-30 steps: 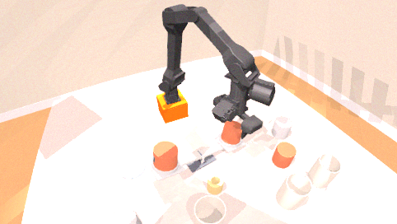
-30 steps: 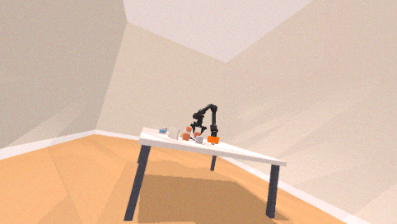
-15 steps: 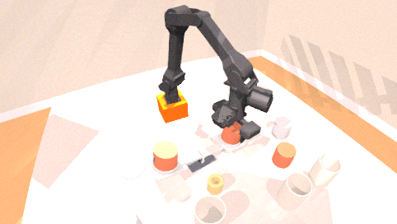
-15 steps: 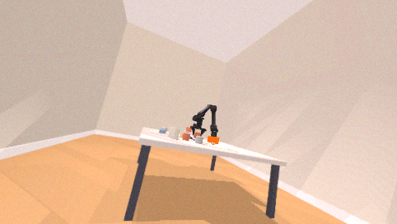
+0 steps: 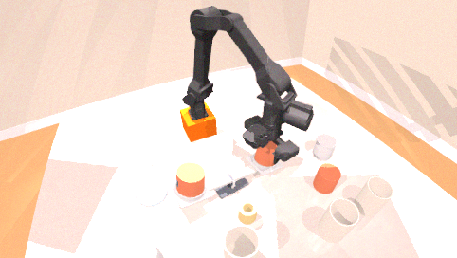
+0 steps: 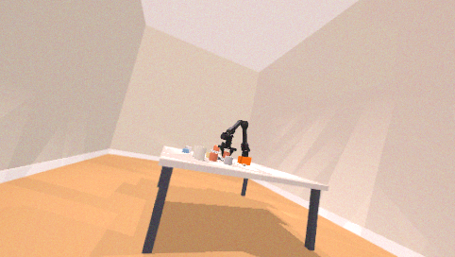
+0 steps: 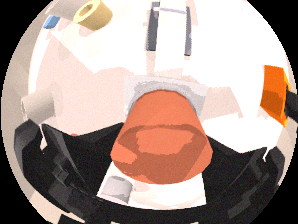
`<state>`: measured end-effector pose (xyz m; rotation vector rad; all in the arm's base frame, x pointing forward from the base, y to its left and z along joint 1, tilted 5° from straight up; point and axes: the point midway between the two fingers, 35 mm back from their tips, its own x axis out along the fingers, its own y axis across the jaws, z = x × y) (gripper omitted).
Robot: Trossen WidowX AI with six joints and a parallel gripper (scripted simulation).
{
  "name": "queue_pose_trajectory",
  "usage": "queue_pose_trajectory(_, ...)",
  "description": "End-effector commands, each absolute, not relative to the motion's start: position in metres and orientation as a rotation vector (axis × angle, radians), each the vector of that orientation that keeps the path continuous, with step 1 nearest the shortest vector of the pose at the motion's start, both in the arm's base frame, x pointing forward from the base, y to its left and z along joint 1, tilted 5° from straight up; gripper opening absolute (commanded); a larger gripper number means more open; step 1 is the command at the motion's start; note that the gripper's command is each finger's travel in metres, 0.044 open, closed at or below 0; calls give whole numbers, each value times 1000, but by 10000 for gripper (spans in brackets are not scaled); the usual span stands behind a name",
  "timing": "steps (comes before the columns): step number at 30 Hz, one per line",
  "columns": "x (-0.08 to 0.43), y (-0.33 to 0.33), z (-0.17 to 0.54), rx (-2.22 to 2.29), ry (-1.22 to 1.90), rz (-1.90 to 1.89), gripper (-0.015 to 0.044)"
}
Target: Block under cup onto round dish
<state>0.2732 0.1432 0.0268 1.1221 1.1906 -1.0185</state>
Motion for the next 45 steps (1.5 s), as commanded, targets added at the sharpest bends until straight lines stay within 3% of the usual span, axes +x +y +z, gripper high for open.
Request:
queue_pose_trajectory(1, 272, 142, 25, 1115, 1191, -1020, 340)
queue_pose_trajectory(5, 272, 142, 25, 1115, 1191, -1020, 313)
queue_pose_trajectory(17, 273, 144, 35, 1115, 1191, -1019, 0)
queue_pose_trajectory(45, 274, 147, 70, 1116, 1191, -1019, 0)
